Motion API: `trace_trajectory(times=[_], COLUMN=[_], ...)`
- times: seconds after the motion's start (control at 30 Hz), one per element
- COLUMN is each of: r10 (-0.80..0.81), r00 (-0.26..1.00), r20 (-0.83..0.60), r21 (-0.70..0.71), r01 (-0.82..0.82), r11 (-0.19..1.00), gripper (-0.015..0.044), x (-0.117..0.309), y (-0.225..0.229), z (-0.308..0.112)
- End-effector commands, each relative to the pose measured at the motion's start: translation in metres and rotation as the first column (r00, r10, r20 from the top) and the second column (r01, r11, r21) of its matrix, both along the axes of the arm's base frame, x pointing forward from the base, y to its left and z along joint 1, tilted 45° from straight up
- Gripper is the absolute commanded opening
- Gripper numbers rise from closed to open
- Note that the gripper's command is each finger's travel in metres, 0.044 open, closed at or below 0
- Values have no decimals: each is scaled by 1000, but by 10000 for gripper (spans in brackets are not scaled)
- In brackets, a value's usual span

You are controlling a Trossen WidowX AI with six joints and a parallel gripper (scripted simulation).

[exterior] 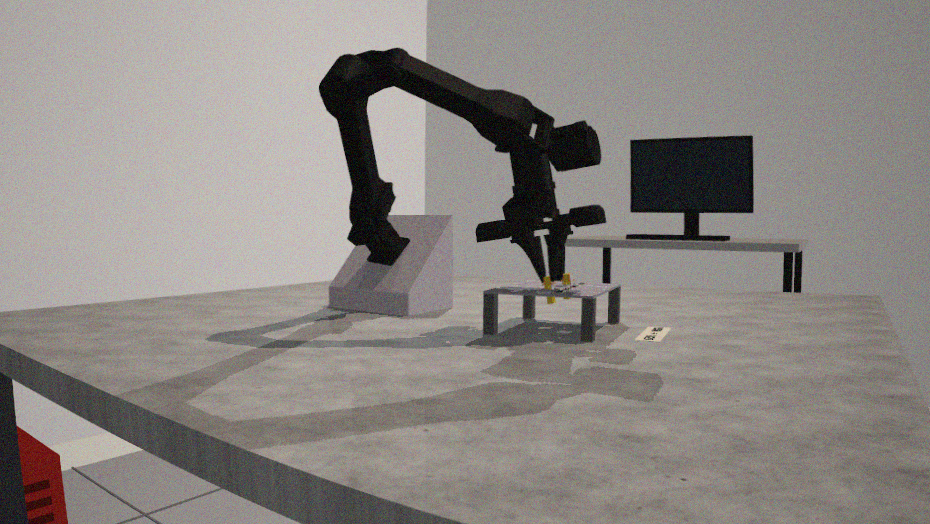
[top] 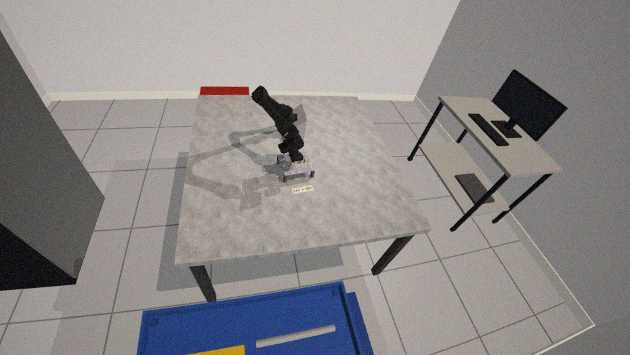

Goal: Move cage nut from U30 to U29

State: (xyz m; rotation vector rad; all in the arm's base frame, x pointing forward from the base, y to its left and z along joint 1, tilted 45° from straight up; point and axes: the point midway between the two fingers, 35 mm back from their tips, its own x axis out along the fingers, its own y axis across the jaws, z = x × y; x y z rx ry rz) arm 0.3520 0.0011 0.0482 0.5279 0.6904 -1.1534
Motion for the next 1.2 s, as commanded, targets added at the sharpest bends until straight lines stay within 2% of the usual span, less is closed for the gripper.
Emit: trace_trajectory(times=[0.0,1.17], r10=[-9,-44], r00=[1000,998], r20=[-1,-33], r21=[-5,-16], r01=[9,43], r11=[1000,999], gripper=[27,27], x=[1,3], y=[-1,-1], z=[0,0])
